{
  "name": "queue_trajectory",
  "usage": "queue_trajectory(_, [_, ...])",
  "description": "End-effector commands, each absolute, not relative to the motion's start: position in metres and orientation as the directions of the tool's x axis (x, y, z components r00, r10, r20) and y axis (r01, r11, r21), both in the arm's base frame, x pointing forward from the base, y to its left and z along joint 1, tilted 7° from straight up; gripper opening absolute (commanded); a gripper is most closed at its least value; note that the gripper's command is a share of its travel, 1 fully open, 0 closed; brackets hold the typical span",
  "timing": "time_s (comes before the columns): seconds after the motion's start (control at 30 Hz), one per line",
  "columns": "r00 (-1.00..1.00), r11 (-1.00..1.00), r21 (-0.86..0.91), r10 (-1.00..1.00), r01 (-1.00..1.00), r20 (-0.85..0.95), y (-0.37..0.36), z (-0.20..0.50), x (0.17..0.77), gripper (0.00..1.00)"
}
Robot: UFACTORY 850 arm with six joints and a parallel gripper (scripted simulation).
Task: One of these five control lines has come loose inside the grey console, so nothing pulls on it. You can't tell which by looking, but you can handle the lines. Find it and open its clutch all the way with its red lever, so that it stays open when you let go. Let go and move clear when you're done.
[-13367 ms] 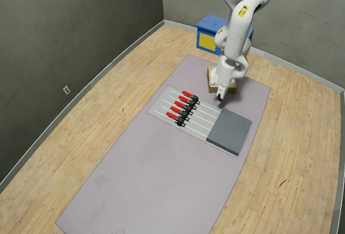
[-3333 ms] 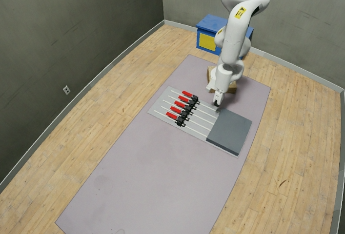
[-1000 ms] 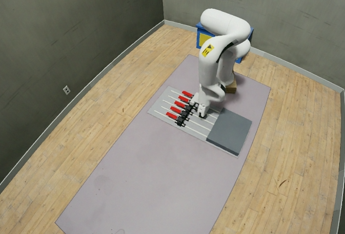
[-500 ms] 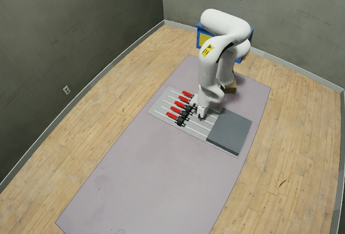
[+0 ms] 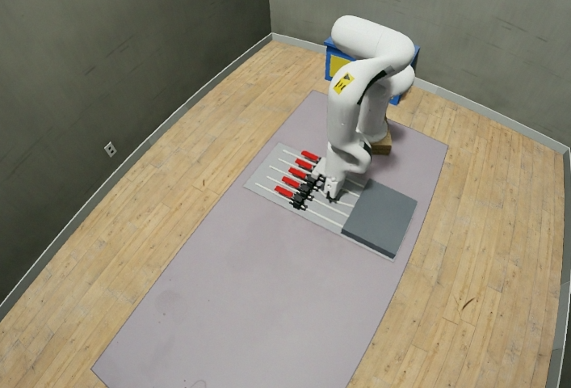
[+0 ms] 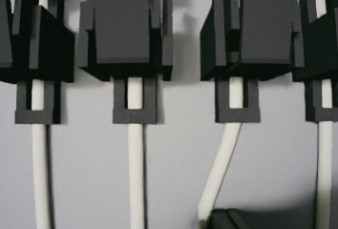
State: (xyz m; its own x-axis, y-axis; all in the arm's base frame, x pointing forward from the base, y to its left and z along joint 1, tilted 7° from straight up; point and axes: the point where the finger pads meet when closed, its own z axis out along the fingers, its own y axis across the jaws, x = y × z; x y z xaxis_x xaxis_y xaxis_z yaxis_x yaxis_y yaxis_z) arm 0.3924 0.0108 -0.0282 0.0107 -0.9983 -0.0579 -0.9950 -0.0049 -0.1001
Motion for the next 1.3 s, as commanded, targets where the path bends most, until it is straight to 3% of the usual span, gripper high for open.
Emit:
queue_trajectory(0.0, [0.011, -0.005, -0.104, -0.998, -0.995, -0.059, 0.0109, -0.0274, 0.3966, 0.0])
queue_trajectory(1.27, [0.011, -0.005, -0.104, -0.998, -0.995, -0.059, 0.011, -0.0268, 0.4026, 0.0])
